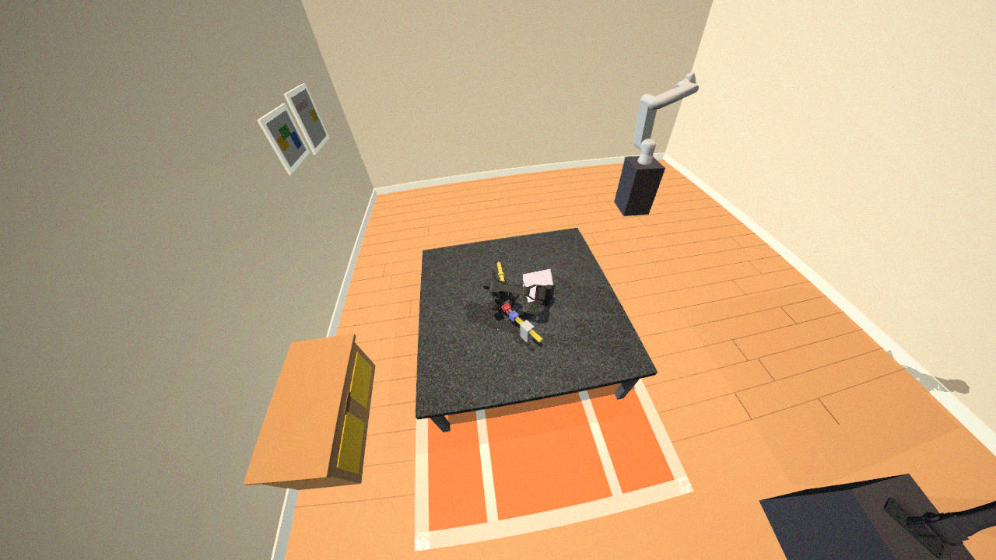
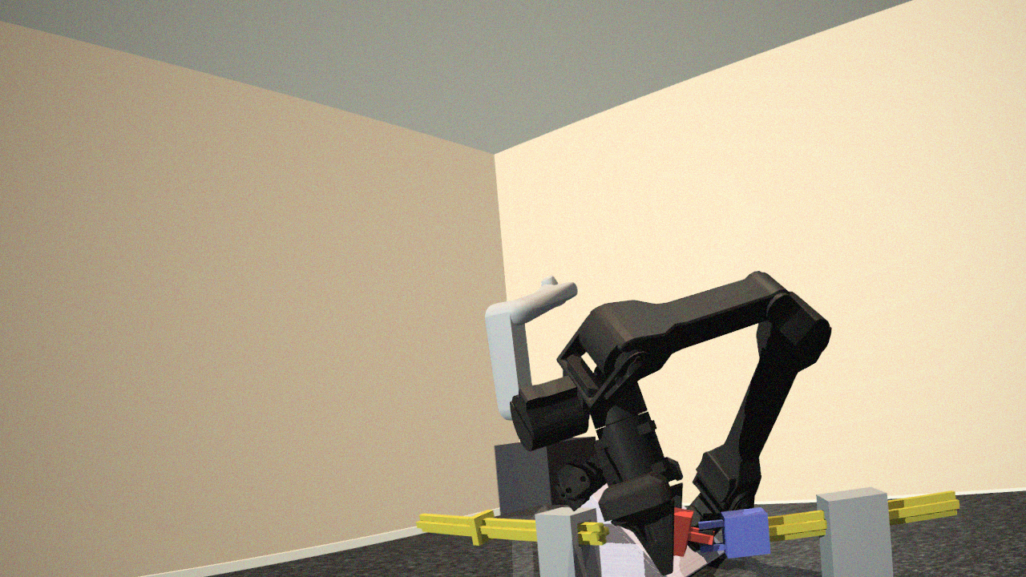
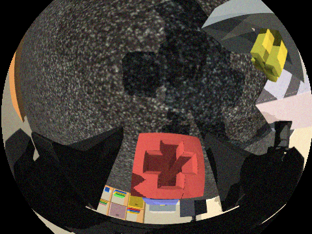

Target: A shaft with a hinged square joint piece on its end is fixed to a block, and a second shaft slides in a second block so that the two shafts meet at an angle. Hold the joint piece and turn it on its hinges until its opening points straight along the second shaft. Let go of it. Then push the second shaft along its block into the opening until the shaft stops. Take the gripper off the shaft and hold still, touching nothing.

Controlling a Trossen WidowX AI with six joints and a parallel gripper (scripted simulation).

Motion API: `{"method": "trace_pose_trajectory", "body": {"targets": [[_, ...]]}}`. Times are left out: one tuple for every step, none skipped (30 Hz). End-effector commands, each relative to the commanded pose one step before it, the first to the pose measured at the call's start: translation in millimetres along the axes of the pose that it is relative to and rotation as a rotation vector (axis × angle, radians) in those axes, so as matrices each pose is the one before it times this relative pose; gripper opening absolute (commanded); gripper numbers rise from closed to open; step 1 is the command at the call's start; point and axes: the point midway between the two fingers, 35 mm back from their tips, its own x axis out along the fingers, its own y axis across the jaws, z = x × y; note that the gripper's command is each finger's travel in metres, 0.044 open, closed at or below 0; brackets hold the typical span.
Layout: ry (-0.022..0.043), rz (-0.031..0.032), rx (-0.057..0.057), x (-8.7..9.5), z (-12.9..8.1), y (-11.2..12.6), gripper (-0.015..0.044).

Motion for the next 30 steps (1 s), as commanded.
{"method": "trace_pose_trajectory", "body": {"targets": [[-0.00022,-0.0005,-0.0001,0.0,0.02,-0.08,0.044],[0.0,0.0,0.0,0.0,0.0,0.0,0.044],[0.0,0.0,0.0,0.0,0.0,0.0,0.044],[0.0,0.0,0.0,0.0,0.0,0.0,0.044],[0.0,0.0,0.0,0.0,0.0,0.0,0.044],[0.0,0.0,0.0,0.0,0.0,0.0,0.044],[0.0,0.0,0.0,0.0,0.0,0.0,0.044],[0.0,0.0,0.0,0.0,0.0,0.0,0.044],[0.0,0.0,0.0,0.0,0.0,0.0,0.044],[0.0,0.0,0.0,0.0,0.0,0.0,0.044],[0.0,0.0,0.0,0.0,0.0,0.0,0.044],[0.0,0.0,0.0,0.0,0.0,0.0,0.044],[-0.00438,-0.00152,-0.0002,-0.15,-0.15,-0.13,0.044],[-0.01323,-0.00438,-0.0007,-0.48,-0.42,-0.37,0.044],[-0.02236,-0.00672,-0.0009,-0.86,-0.66,-0.56,0.044],[-0.02851,-0.00739,-0.0009,-1.19,-0.74,-0.61,0.044],[-0.02915,-0.00624,-0.0005,-1.32,-0.64,-0.51,0.044],[-0.02965,-0.00505,-0.0001,-1.45,-0.55,-0.4,0.044],[-0.0301,-0.00383,0.0003,-1.58,-0.46,-0.3,0.044],[-0.0305,-0.0026,0.0007,-1.71,-0.37,-0.19,0.044],[-0.03073,-0.0014,0.0011,-1.8,-0.3,-0.07,0.044],[-0.03114,-0.00013,0.0015,-1.94,-0.22,0.04,0.044],[-0.03139,0.00115,0.002,-2.08,-0.14,0.15,0.044],[-0.03159,0.00245,0.0024,-2.22,-0.06,0.26,0.044],[-0.03174,0.00375,0.0029,-2.35,0.01,0.37,0.044],[-0.03183,0.00505,0.0034,-2.49,0.09,0.49,0.044],[-0.03179,0.00634,0.0038,-2.62,0.16,0.6,0.044],[-0.02543,0.00601,0.0034,-2.19,0.18,0.57,0.044],[-0.01522,0.00401,0.0022,-1.36,0.13,0.39,0.044],[-0.00507,0.0014,0.0008,-0.46,0.05,0.14,0.044]]}}
